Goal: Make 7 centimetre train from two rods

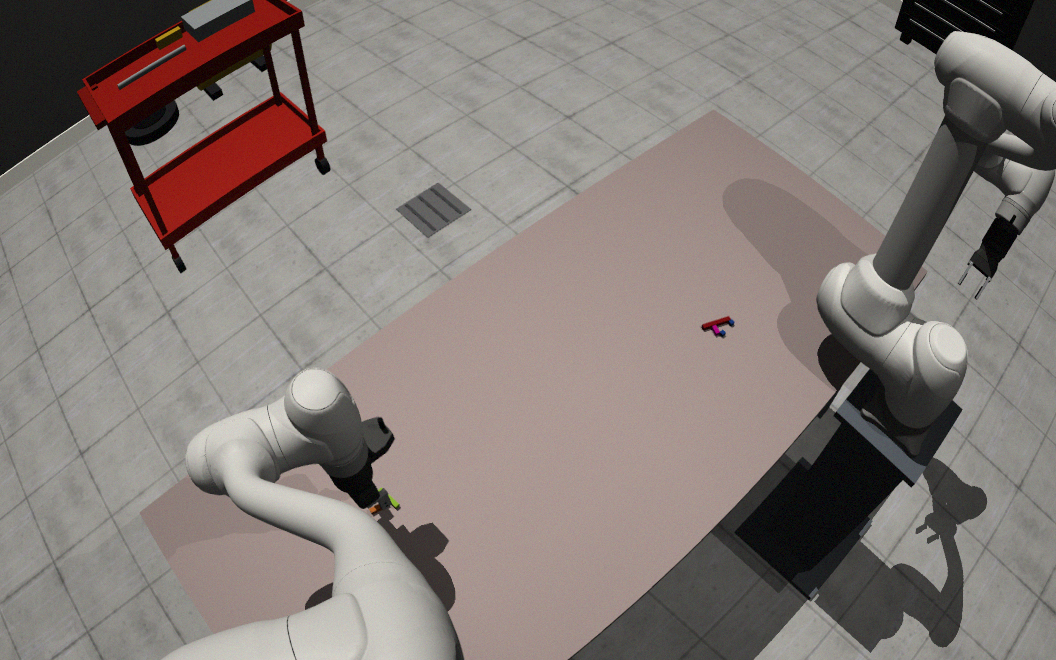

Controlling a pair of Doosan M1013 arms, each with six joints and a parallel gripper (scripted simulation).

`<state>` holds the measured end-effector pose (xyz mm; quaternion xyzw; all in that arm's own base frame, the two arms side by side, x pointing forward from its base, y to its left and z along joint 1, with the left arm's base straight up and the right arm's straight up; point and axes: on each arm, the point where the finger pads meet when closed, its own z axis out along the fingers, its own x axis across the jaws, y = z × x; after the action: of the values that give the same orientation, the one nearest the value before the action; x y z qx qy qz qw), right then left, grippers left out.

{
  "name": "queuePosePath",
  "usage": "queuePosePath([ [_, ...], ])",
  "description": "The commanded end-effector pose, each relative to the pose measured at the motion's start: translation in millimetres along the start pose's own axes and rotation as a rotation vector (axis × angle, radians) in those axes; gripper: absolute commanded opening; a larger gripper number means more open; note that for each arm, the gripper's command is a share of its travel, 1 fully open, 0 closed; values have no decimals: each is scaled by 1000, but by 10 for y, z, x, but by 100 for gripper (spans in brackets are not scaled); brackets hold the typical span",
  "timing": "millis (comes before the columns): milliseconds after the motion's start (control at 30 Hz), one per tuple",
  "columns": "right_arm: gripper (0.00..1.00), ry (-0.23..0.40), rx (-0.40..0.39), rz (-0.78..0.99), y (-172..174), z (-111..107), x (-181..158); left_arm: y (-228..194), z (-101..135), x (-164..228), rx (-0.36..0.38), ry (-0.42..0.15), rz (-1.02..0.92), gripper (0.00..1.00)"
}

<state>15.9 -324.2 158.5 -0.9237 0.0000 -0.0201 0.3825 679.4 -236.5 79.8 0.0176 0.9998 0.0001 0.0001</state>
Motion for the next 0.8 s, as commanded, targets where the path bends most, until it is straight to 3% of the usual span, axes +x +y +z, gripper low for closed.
queuePosePath([
  [0,100,0,-1,0,-1,-4,1,-1,-9,-5,0,-2,0,100],
  [233,100,0,-1,0,-1,-4,1,-115,-24,-73,0,-2,25,100],
  [700,100,0,-1,0,-1,-4,1,-1732,-168,-715,0,-2,355,100],
  [767,100,0,-1,0,-1,-4,1,-1732,-168,-715,0,-2,355,100],
])
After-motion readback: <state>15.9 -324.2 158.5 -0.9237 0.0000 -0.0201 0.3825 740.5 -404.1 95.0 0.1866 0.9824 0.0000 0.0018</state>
